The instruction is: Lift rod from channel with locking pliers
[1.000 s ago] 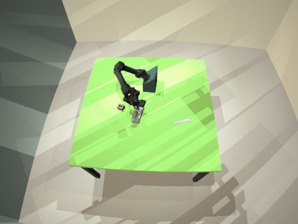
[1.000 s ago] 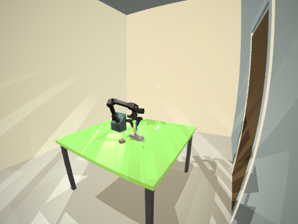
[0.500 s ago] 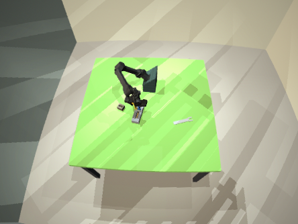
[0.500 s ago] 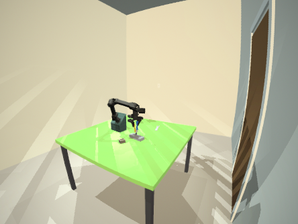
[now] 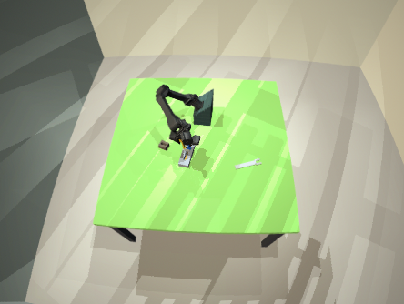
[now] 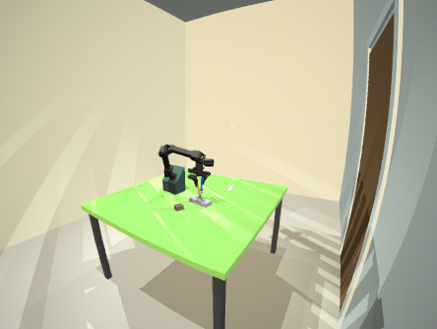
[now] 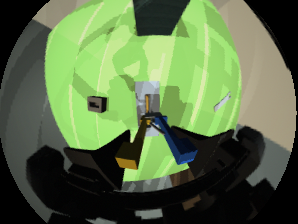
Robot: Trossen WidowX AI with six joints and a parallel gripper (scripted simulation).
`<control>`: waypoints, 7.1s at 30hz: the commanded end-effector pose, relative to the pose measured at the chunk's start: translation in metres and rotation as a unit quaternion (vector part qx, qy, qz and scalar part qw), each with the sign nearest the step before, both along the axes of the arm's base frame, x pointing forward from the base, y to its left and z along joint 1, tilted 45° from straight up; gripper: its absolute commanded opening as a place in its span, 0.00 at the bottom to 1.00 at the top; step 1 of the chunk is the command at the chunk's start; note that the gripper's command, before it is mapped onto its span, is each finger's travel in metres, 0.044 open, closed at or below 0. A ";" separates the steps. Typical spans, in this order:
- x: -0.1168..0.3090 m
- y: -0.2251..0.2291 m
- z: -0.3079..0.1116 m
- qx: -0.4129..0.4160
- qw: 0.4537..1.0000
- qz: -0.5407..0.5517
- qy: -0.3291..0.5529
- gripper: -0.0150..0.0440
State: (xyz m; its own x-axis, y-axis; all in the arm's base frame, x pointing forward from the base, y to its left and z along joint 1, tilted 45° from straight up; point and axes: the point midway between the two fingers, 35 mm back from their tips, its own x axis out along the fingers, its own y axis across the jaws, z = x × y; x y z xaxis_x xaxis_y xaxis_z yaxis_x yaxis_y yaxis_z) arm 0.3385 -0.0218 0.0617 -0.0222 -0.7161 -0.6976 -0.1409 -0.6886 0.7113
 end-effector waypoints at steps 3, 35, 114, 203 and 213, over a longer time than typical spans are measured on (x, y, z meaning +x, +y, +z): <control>0.002 0.001 0.002 -0.001 1.000 0.000 -0.005 0.79; -0.001 -0.005 0.000 -0.001 1.000 0.000 -0.004 0.79; -0.003 -0.024 -0.026 -0.002 1.000 0.000 -0.005 0.69; 0.001 0.008 -0.010 -0.016 1.000 0.000 -0.002 0.44; 0.001 0.014 -0.005 -0.020 1.000 0.001 -0.003 0.44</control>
State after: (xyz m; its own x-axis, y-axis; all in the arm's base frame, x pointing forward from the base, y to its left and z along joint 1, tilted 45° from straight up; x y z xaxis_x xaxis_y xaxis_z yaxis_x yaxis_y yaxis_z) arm 0.3370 -0.0118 0.0539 -0.0278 -0.7444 -0.6671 -0.1374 -0.6582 0.7402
